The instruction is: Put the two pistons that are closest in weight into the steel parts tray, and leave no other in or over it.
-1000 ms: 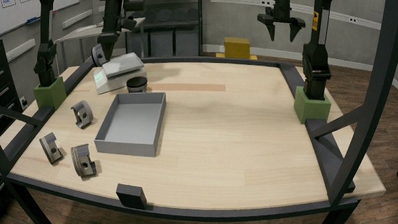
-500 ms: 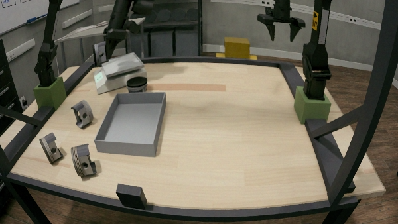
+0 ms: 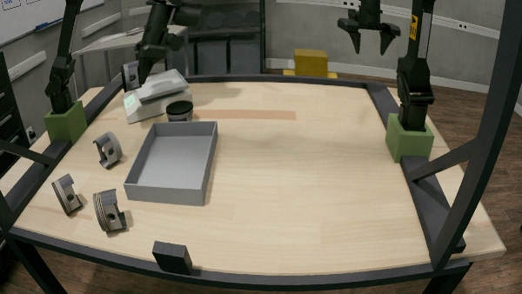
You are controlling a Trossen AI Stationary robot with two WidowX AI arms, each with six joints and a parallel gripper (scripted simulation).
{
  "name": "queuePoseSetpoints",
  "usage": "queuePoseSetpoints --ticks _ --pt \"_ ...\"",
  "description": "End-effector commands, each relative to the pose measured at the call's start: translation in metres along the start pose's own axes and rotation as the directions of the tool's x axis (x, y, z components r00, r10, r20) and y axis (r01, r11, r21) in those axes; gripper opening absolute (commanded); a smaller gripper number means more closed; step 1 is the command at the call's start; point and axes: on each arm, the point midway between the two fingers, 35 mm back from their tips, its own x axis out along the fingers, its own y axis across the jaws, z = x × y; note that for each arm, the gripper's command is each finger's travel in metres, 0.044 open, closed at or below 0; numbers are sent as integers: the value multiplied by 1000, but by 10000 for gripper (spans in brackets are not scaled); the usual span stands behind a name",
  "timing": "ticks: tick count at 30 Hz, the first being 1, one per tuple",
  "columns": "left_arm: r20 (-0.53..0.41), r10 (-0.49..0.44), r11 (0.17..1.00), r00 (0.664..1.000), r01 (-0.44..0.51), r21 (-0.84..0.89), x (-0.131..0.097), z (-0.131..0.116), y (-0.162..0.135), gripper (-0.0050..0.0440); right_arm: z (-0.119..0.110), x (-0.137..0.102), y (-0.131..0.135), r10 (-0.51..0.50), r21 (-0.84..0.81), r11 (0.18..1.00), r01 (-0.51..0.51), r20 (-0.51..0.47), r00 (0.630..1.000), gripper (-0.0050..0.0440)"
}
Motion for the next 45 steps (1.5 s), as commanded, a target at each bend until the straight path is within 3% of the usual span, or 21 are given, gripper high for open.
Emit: queuePoseSetpoints --ticks 1,45 --pt "12 -7 1000 1000 7 2 2 -1 -3 158 5 -9 1 3 -6 1000 -3 33 999 400" --pt "4 -5 1000 1000 5 1 66 12 2 158 5 -9 1 3 -6 1000 -3 33 999 400"
